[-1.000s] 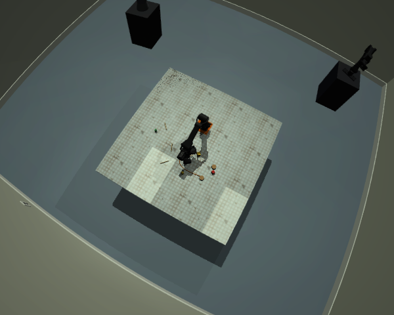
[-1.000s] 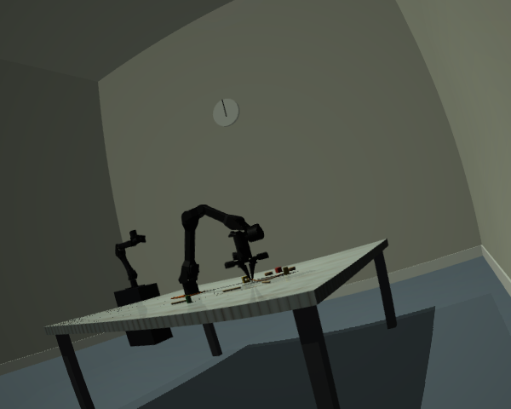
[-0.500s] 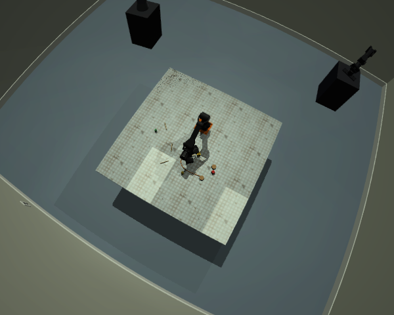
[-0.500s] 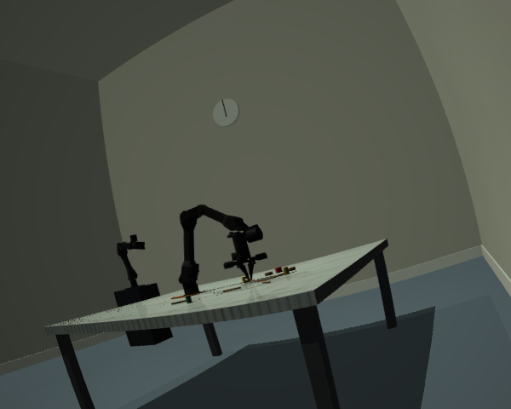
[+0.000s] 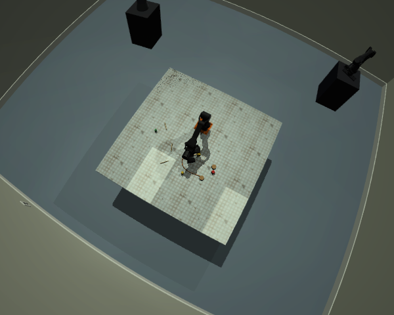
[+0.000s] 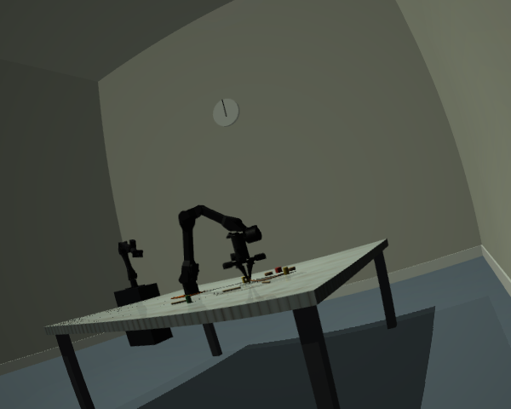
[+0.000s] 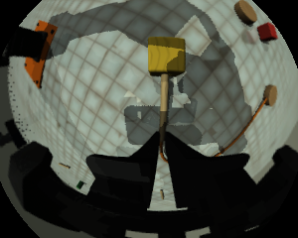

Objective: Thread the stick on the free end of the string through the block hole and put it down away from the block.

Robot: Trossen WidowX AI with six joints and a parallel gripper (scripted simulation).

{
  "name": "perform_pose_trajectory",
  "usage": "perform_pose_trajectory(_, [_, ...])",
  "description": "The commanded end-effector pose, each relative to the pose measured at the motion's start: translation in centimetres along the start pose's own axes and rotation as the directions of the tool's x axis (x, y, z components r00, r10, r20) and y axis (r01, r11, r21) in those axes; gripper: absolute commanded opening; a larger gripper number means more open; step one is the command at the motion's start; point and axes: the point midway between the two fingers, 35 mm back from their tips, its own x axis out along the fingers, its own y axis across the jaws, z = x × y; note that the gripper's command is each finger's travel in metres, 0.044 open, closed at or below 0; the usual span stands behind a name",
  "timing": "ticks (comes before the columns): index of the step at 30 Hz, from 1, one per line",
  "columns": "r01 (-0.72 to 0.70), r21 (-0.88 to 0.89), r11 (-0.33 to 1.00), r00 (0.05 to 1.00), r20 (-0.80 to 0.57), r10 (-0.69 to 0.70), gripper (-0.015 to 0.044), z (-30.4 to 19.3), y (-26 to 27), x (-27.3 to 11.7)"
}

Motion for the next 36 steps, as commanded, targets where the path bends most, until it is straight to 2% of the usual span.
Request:
perform_pose_trajectory(1, [-0.003, 0.003, 1.000, 1.000, -0.003, 0.003, 0.0000, 0.4, 0.1, 0.0])
perform_pose_trajectory(36, [-0.003, 0.003, 1.000, 1.000, -0.001, 0.003, 0.0000, 5.0, 0.1, -0.1])
